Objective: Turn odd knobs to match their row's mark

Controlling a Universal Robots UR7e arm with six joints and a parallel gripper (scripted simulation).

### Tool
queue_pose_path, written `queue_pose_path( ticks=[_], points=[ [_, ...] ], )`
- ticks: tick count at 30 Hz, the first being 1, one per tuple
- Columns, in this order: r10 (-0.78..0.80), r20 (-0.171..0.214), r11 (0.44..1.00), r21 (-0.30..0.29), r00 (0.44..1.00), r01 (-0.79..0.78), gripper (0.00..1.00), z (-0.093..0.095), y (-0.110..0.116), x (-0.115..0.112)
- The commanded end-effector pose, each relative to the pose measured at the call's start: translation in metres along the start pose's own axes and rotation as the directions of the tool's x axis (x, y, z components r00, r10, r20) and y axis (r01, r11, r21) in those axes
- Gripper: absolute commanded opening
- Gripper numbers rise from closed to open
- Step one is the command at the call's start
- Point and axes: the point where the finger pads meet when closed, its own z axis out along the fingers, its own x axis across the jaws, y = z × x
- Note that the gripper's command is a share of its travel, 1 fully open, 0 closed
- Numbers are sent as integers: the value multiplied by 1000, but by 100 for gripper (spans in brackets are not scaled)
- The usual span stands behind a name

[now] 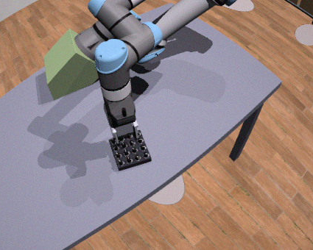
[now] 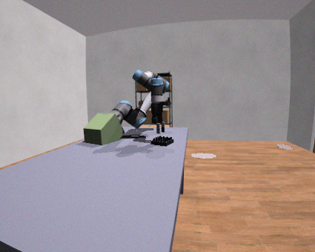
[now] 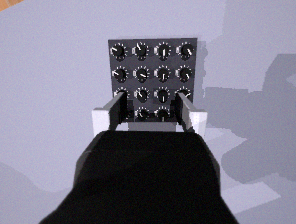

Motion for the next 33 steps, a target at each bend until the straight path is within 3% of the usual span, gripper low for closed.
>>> queue_pose_path(
  ticks=[1,33],
  points=[
    [0,-1,1000,1,1000,0,100,0,0,0],
    [0,-1,1000,1,1000,0,100,0,4,0]
  ],
)
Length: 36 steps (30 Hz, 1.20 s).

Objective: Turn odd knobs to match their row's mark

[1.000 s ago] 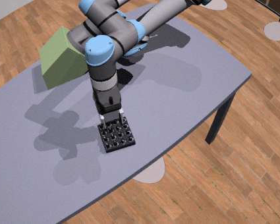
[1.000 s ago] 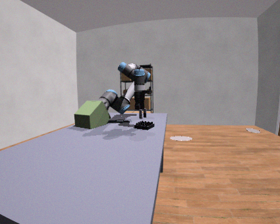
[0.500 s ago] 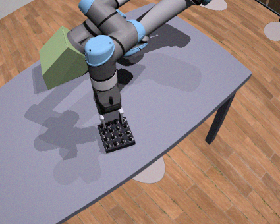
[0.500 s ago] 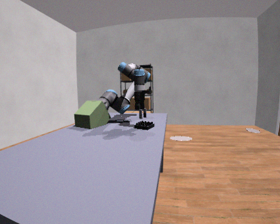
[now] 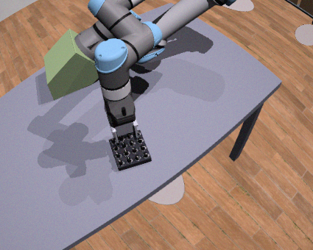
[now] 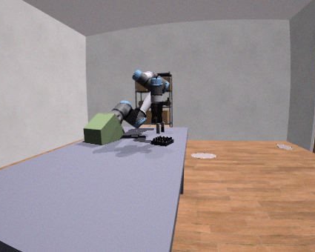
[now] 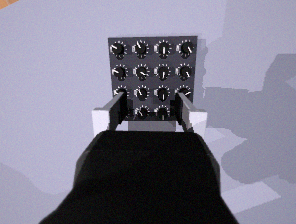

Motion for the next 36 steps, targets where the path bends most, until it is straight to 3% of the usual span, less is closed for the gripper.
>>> queue_pose_path(
  ticks=[1,25,36],
  points=[
    [0,-1,1000,1,1000,0,100,0,3,0],
    [0,-1,1000,1,1000,0,100,0,45,1],
    [0,-1,1000,1,1000,0,100,0,51,1]
  ],
)
